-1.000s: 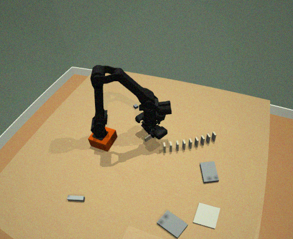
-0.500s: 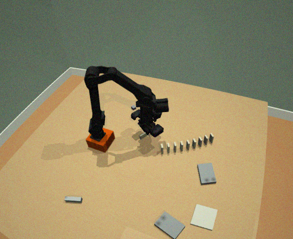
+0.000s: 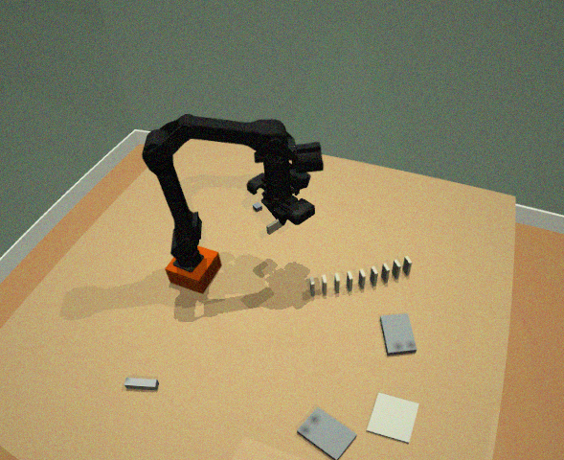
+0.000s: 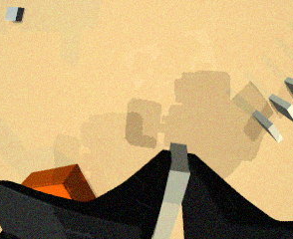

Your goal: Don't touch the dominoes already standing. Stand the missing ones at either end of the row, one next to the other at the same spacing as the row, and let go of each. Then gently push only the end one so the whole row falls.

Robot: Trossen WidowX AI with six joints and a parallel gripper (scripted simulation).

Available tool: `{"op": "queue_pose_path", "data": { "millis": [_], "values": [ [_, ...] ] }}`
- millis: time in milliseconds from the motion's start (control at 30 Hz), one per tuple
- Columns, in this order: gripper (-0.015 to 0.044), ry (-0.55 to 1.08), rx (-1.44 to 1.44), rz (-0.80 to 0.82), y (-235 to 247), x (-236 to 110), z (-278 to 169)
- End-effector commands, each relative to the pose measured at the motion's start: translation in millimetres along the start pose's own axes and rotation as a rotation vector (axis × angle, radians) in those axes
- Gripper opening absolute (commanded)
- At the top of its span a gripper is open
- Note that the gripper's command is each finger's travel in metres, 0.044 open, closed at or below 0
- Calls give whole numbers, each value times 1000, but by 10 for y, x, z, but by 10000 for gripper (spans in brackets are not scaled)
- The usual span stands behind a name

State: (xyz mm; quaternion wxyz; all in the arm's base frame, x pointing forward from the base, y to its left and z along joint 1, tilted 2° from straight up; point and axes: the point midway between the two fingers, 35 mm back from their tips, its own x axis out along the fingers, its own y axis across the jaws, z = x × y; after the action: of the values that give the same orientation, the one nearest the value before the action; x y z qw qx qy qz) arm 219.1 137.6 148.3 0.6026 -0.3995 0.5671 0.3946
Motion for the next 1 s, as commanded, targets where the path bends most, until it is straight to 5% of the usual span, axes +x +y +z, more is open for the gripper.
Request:
{"op": "queue_pose_path", "data": {
  "millis": [0,200,967],
  "values": [
    [22,-2,-141,2,126,-29,279],
    [22,-7,-437,4,516,-25,841],
    [22,-425,-241,134,333,425,1254]
  ]
}}
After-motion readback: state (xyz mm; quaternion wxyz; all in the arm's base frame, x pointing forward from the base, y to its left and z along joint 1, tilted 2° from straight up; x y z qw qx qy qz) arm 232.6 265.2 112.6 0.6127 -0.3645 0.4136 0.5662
